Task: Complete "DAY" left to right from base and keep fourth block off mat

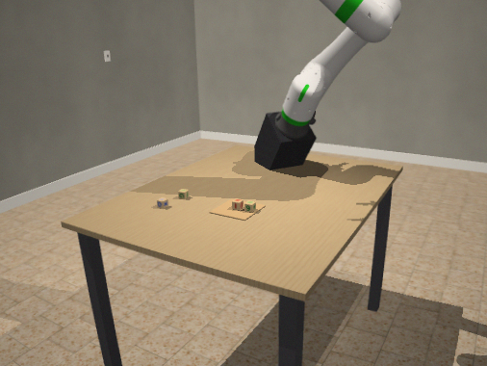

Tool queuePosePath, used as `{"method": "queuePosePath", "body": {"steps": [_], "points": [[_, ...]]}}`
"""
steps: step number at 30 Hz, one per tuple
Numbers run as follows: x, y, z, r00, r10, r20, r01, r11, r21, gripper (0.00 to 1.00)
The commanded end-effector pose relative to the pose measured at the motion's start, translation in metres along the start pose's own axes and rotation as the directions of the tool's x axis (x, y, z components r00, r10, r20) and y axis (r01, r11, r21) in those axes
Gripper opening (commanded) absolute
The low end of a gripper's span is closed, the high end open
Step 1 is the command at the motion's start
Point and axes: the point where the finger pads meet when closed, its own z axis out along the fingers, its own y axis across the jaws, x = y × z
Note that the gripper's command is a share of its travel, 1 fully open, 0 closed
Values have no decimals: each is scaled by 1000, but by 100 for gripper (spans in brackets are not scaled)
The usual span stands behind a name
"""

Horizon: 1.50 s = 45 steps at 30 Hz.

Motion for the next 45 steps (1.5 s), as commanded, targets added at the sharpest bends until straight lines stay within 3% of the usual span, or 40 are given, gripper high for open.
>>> {"method": "queuePosePath", "body": {"steps": [1, 3, 24, 25, 29, 30, 45], "points": [[-44, -33, 6, 991, 108, 77, -111, 993, 37, 100], [-55, -41, 7, 987, 130, 97, -135, 990, 44, 100], [-55, -41, 7, 987, 130, 97, -135, 990, 44, 100], [-93, -71, 7, 964, 206, 169, -219, 973, 66, 100], [-106, -81, 6, 955, 227, 193, -244, 967, 70, 100], [-132, -102, 4, 932, 269, 244, -295, 952, 76, 100], [-133, -103, 3, 930, 271, 247, -298, 952, 76, 100]]}}
